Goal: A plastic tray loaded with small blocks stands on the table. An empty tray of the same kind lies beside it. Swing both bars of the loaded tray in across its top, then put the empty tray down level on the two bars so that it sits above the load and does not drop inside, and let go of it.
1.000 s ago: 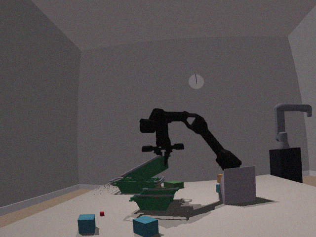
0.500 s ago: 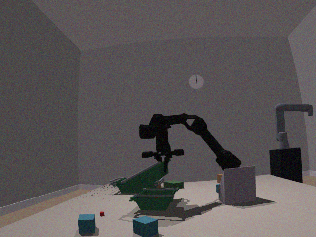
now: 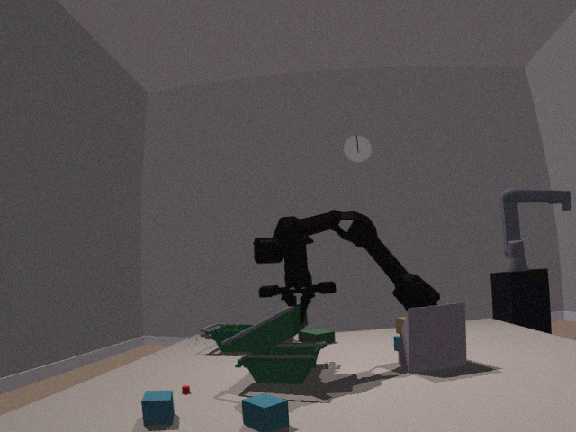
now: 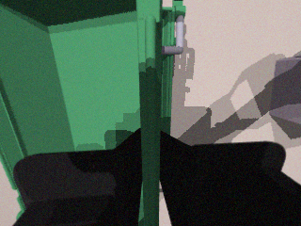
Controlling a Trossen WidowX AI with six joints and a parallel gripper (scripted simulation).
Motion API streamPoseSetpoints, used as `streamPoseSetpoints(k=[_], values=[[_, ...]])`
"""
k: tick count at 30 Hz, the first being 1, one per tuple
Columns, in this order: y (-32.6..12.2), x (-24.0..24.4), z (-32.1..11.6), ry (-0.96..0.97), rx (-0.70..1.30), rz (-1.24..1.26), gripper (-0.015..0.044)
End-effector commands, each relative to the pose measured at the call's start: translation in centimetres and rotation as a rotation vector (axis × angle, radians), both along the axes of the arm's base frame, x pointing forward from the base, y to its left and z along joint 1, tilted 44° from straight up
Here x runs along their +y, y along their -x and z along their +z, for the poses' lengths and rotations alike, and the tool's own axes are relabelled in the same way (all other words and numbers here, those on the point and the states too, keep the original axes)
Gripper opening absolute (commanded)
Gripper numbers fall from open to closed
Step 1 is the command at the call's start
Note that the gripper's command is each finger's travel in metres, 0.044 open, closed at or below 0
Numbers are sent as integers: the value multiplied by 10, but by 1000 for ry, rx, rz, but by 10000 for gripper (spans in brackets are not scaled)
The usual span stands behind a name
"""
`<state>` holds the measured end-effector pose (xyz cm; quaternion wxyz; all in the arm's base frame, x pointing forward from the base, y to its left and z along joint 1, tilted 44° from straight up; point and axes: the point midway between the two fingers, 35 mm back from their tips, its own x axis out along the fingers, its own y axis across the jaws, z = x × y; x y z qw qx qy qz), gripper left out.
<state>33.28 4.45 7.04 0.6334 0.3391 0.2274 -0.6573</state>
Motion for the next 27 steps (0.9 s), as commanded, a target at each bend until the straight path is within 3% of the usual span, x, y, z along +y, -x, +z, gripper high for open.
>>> streamPoseSetpoints(k=[1, 27], values=[[-1, -1, -2, 5, -7, 17, 0], [11, -8, -11, 6, -7, 16, 0]])
